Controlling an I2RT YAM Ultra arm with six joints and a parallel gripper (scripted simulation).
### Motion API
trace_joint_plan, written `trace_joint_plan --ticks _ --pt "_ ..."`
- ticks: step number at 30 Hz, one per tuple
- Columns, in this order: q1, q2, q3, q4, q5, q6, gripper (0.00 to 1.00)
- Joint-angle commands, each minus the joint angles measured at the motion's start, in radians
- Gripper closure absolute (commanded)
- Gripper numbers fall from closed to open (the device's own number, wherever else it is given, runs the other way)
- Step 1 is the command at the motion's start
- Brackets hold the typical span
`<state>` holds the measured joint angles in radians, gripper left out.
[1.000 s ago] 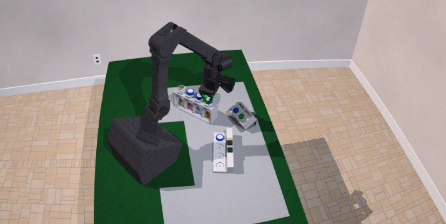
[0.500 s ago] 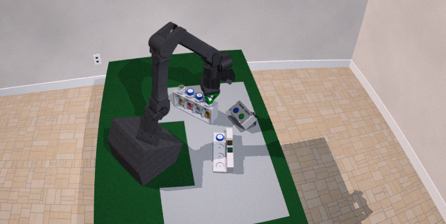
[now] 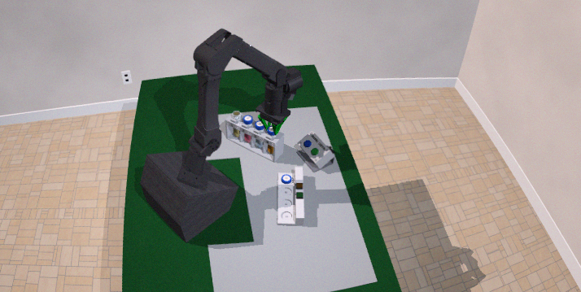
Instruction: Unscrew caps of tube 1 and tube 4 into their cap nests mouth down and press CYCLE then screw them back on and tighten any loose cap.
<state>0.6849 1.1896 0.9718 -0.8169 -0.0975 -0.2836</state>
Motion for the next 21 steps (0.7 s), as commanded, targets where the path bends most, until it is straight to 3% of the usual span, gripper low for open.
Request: trace_joint_plan --ticks 1,11,13,21 --pt "0.0 -0.006 0.005 0.0 0.0 -0.225 1.0" --pt "0.0 -0.007 0.006 -0.001 0.0 -0.725 1.0" --pt "0.0 -0.007 0.006 -0.001 0.0 -0.725 1.0" --pt "0.0 -0.007 0.006 -0.001 0.0 -1.125 1.0"
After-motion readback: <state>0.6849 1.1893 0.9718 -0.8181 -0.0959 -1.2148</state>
